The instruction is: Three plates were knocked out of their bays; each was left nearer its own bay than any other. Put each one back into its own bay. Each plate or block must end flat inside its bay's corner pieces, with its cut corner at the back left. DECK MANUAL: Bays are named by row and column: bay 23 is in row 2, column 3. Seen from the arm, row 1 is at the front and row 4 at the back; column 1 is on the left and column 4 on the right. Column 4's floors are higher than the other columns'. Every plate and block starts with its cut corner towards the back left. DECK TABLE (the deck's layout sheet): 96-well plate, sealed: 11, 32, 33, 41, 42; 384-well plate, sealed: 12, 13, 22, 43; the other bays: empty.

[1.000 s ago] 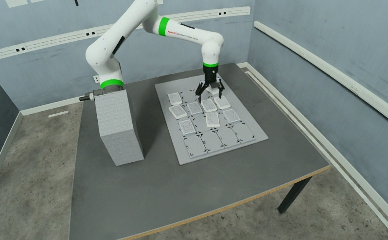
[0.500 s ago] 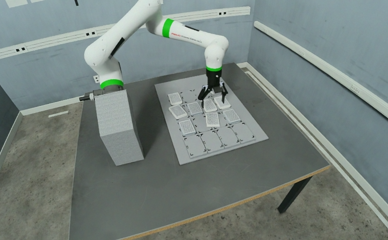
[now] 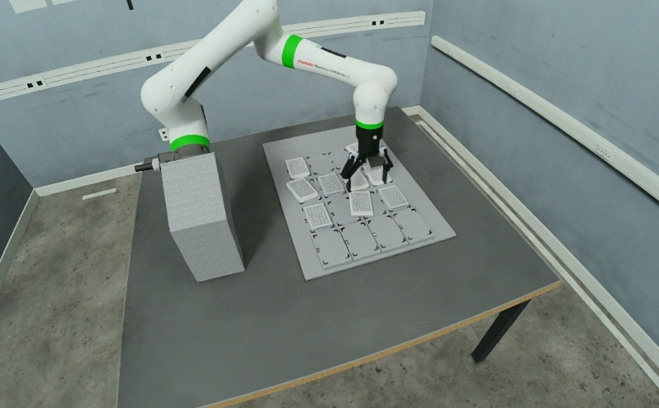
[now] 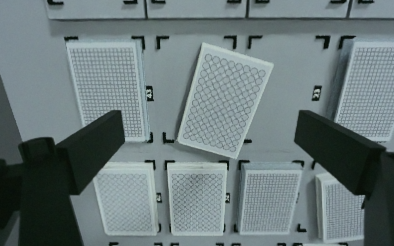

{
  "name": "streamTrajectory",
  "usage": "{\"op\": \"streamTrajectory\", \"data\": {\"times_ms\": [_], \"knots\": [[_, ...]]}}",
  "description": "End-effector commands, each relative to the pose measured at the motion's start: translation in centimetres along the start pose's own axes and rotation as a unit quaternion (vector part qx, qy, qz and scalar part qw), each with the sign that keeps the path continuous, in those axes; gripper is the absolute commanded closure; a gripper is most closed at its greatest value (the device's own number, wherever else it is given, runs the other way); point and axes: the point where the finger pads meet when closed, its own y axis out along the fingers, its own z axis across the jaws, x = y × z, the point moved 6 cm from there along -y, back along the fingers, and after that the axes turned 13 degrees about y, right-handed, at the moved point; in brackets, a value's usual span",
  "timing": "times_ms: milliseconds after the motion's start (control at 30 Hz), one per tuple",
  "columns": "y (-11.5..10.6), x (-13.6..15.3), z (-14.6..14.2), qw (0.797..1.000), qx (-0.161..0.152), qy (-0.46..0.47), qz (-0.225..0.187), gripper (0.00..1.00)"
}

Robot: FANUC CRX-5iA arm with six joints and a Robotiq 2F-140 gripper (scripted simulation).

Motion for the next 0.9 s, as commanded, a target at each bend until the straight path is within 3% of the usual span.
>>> {"op": "streamTrajectory", "data": {"times_ms": [0,167,867], "knots": [[-0.1,-1.4,-0.4,1.000,-0.001,0.000,0.000,0.00],[-0.1,-3.3,-0.8,1.000,-0.001,0.000,0.000,0.00],[-0.1,-3.3,-0.8,1.000,-0.001,0.000,0.000,0.00]]}}
